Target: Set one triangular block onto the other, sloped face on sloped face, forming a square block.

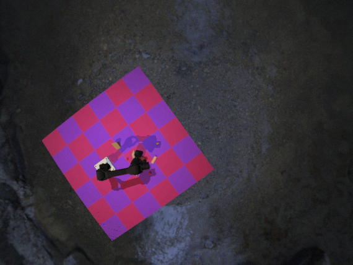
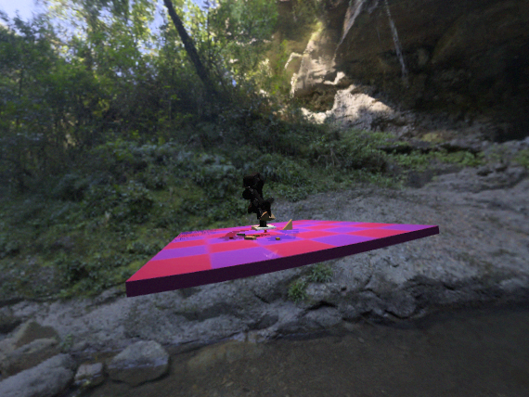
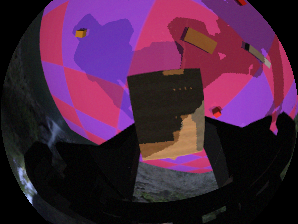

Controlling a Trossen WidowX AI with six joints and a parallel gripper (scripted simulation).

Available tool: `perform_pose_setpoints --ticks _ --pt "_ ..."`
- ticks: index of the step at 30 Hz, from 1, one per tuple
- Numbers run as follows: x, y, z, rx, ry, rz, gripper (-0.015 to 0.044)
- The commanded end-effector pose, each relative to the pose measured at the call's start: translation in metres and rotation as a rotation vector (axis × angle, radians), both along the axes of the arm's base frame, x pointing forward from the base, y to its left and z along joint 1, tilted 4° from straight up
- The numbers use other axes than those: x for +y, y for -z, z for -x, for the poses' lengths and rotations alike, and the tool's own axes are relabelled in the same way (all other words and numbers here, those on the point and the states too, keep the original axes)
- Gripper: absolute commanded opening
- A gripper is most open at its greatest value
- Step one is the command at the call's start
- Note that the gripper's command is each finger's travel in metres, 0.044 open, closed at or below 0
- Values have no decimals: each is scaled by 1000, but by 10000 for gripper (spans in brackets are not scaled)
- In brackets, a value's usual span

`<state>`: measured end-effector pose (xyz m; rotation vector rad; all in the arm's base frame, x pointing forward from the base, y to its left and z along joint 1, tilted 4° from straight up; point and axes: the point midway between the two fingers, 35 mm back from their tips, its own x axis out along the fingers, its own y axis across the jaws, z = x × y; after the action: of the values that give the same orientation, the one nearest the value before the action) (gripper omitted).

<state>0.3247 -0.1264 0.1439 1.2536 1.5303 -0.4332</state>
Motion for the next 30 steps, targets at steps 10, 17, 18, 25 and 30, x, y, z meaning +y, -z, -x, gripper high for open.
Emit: perform_pose_setpoints --ticks 10,17,18,25,30 --pt "3 -1 1 -199 -388 119 0" --pt "4 -1 1 -296 -602 181 0" --pt "4 -1 2 -309 -632 189 0" --pt "5 -1 2 -398 -849 248 0" --pt "6 -1 2 -458 -1005 289 0"
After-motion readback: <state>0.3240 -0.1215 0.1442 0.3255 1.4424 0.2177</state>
